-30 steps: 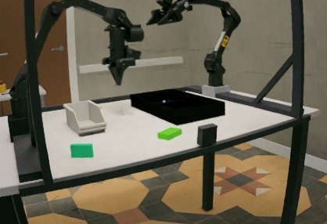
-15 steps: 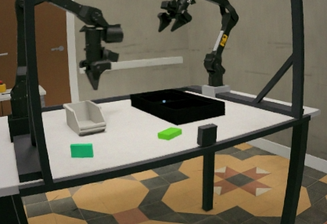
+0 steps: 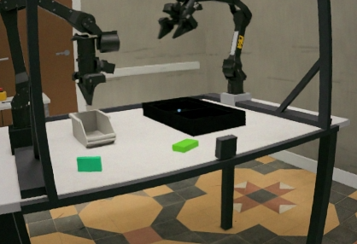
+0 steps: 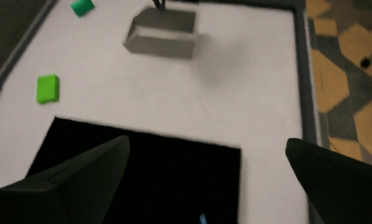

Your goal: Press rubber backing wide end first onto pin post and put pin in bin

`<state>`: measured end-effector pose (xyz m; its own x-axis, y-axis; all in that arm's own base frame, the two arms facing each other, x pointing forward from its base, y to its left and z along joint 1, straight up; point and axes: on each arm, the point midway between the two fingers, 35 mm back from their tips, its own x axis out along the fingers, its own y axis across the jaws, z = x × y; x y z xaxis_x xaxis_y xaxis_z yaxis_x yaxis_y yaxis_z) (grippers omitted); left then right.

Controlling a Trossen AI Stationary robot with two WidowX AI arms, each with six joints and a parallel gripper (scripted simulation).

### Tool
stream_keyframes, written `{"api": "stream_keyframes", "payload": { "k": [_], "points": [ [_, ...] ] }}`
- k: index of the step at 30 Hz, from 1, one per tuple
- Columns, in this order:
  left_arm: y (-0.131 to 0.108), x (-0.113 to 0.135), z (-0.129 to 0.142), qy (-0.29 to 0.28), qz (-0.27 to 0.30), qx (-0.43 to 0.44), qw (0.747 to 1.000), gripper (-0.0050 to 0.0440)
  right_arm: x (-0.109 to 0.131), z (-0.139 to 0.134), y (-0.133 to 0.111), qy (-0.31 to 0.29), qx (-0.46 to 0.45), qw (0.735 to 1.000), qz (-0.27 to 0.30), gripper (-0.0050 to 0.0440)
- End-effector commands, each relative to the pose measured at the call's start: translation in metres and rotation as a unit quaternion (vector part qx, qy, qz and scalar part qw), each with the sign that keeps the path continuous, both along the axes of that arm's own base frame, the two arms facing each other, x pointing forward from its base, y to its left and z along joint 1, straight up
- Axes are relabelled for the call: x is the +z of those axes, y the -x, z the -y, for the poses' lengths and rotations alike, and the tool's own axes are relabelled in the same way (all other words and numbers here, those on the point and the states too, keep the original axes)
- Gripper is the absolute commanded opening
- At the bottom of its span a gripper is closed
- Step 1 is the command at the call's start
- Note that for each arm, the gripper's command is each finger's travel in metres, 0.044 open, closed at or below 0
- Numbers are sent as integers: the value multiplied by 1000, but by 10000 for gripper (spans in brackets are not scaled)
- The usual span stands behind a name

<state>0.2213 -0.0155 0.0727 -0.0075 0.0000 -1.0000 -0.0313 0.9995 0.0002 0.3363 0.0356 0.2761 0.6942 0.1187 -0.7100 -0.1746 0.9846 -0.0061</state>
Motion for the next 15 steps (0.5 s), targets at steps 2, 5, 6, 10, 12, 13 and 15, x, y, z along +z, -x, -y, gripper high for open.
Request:
{"api": "stream_keyframes", "payload": {
  "k": [2,5,6,10,12,13,15],
  "points": [
    [0,-1,0,0,10,3,1000,-50,-4,-28,-48,-9,16,999,45,440],
    [0,-2,0,0,10,3,1000,-50,-4,-39,-62,-14,21,997,66,440],
    [0,-2,0,0,10,3,1000,-50,-4,-39,-62,-14,21,997,66,440],
    [-1,-1,0,0,12,2,1000,-50,1,-57,-86,-27,29,993,115,440],
    [-1,-1,0,0,12,2,1000,-50,0,-59,-89,-28,31,992,119,440],
    [-1,-1,0,0,12,2,1000,-50,0,-59,-89,-28,31,992,119,440],
    [-1,-1,0,0,12,2,1000,-50,0,-60,-89,-28,32,992,119,440]
  ]
}}
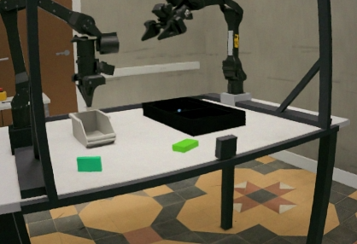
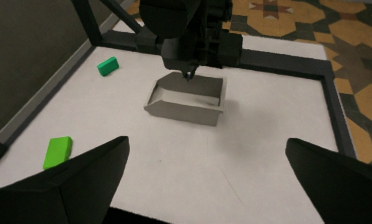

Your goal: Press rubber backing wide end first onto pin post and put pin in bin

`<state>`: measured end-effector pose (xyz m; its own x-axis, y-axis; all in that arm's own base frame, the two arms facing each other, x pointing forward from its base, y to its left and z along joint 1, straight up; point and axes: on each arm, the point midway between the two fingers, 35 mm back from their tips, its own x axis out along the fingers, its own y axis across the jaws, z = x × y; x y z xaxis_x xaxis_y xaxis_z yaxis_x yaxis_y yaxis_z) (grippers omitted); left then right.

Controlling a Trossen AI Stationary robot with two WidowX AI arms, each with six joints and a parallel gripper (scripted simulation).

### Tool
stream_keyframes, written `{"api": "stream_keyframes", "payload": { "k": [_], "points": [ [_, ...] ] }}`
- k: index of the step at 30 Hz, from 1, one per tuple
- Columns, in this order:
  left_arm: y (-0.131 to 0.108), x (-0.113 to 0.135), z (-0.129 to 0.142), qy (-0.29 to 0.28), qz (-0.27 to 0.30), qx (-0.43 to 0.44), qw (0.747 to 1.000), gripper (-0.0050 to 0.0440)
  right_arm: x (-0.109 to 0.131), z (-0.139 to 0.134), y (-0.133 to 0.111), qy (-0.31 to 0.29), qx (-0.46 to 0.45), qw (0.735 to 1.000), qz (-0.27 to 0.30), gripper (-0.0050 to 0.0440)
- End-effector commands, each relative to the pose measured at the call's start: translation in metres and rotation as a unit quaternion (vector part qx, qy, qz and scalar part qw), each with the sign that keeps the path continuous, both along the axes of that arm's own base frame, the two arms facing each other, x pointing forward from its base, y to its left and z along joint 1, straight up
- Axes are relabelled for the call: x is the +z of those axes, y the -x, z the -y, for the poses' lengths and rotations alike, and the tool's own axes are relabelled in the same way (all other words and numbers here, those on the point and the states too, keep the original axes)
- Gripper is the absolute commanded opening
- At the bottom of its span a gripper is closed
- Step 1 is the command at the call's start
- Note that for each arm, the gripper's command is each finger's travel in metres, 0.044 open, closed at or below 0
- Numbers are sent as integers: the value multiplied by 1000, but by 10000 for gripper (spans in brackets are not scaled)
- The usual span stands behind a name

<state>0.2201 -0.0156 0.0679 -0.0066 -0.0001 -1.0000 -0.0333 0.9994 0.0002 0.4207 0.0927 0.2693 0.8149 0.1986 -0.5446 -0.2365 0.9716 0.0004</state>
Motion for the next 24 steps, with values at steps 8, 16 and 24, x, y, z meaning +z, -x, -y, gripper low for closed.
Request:
{"api": "stream_keyframes", "payload": {
  "k": [8,16,24],
  "points": [
    [-1,-1,0,-1,8,1,1000,-50,10,-2,-3,-4,0,1000,19,440],
    [-1,-18,0,-1,5,1,1000,-50,12,-1,-2,-4,0,1000,20,440],
    [-1,-34,0,-1,5,1,1000,-50,12,-1,-2,-4,0,1000,20,440]
  ]
}}
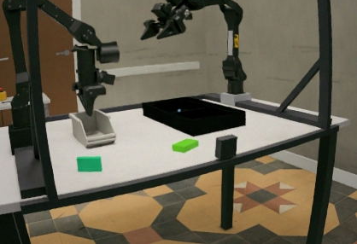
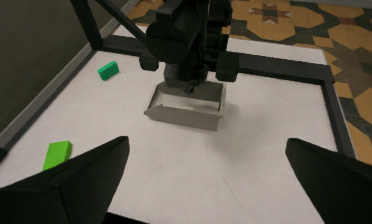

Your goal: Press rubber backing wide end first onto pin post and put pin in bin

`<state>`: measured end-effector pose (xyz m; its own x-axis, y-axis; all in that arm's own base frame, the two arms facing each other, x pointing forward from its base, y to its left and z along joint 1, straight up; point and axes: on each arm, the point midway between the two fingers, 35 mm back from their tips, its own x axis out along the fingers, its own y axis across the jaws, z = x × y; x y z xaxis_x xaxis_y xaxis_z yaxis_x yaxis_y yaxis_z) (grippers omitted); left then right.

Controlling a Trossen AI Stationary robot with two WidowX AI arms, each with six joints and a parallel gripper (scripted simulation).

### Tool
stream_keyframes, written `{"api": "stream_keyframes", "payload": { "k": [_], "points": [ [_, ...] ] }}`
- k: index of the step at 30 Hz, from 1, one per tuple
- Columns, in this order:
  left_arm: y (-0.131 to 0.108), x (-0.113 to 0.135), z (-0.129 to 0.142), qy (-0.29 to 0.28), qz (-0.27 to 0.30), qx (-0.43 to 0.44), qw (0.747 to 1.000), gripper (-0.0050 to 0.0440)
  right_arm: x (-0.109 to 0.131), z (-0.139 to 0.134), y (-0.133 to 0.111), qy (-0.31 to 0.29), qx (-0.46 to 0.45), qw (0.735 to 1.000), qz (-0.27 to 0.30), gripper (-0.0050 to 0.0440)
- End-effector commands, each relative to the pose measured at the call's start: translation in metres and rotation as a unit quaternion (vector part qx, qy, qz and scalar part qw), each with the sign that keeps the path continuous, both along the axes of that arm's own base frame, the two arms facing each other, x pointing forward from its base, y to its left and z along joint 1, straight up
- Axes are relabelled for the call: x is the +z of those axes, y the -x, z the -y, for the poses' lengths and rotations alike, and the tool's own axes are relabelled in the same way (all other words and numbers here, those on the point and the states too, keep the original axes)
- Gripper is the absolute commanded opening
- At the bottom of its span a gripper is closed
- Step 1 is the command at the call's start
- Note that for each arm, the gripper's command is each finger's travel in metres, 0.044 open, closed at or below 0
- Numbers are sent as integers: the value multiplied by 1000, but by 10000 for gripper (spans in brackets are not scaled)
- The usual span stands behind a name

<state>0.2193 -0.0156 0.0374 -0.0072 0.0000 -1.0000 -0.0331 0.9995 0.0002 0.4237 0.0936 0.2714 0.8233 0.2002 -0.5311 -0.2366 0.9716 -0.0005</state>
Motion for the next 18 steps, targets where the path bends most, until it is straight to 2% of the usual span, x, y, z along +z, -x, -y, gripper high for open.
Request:
{"api": "stream_keyframes", "payload": {
  "k": [1,12,18],
  "points": [
    [-2,-4,0,-1,5,1,1000,-50,9,0,1,-3,0,1000,12,440],
    [-3,-31,0,-1,5,1,1000,-50,9,0,1,-3,0,1000,12,440],
    [-3,-37,0,-1,5,1,1000,-50,9,0,1,-3,0,1000,12,440]
  ]
}}
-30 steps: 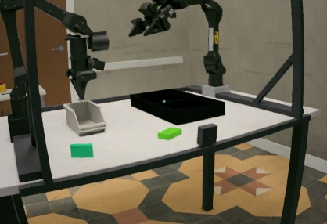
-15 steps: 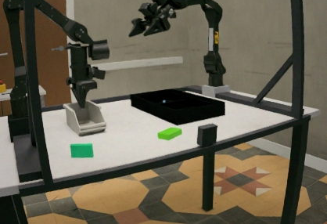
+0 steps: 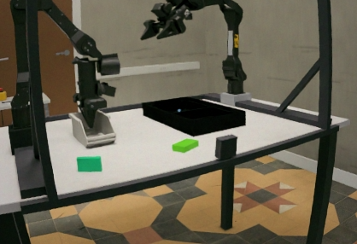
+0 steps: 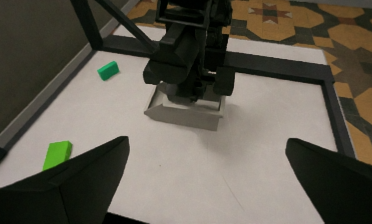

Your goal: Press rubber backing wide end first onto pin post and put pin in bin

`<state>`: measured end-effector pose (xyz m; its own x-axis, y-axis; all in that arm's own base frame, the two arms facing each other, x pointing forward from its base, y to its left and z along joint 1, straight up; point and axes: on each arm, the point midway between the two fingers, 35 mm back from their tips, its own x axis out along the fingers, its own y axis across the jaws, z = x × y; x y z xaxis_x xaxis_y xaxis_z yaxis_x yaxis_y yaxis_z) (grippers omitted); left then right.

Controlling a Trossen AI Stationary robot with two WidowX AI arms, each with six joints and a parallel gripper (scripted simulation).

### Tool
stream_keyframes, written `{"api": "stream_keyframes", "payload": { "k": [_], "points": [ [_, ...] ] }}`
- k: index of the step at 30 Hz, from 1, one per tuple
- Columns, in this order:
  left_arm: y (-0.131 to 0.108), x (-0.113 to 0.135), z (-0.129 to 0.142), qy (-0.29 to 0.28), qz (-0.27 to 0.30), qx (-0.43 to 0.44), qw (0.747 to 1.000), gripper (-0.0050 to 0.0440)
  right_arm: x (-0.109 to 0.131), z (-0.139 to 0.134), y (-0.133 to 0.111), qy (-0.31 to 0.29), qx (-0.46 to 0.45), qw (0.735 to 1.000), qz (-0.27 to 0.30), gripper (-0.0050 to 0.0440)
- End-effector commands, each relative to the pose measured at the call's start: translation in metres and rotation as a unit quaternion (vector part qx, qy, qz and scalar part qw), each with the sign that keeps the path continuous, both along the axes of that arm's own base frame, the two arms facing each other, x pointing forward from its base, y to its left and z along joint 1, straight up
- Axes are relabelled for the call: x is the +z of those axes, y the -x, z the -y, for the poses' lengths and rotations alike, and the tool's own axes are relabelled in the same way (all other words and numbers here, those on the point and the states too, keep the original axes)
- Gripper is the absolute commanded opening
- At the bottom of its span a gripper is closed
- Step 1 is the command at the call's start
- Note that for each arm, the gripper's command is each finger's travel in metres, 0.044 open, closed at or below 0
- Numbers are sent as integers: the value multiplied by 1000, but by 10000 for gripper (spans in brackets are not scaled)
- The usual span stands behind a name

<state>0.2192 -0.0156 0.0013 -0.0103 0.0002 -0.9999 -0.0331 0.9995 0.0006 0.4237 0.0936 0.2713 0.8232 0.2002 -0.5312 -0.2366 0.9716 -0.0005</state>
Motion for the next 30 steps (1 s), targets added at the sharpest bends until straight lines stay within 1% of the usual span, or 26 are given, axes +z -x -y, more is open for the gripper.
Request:
{"api": "stream_keyframes", "payload": {
  "k": [1,11,17,18,21,30],
  "points": [
    [-3,-3,0,-1,6,1,1000,-50,10,0,1,-3,0,1000,12,440],
    [-3,-16,0,-1,7,1,1000,-50,10,0,1,-3,0,1000,12,440],
    [-3,-18,0,-1,7,1,1000,-50,10,0,1,-3,0,1000,12,440],
    [-7,-16,0,0,12,1,1000,-50,10,0,1,-3,0,1000,12,440],
    [-3,-20,0,-1,7,1,1000,-50,10,0,1,-3,0,1000,12,440],
    [-4,-24,0,-1,8,1,1000,-50,10,0,1,-3,0,1000,12,440]
  ]
}}
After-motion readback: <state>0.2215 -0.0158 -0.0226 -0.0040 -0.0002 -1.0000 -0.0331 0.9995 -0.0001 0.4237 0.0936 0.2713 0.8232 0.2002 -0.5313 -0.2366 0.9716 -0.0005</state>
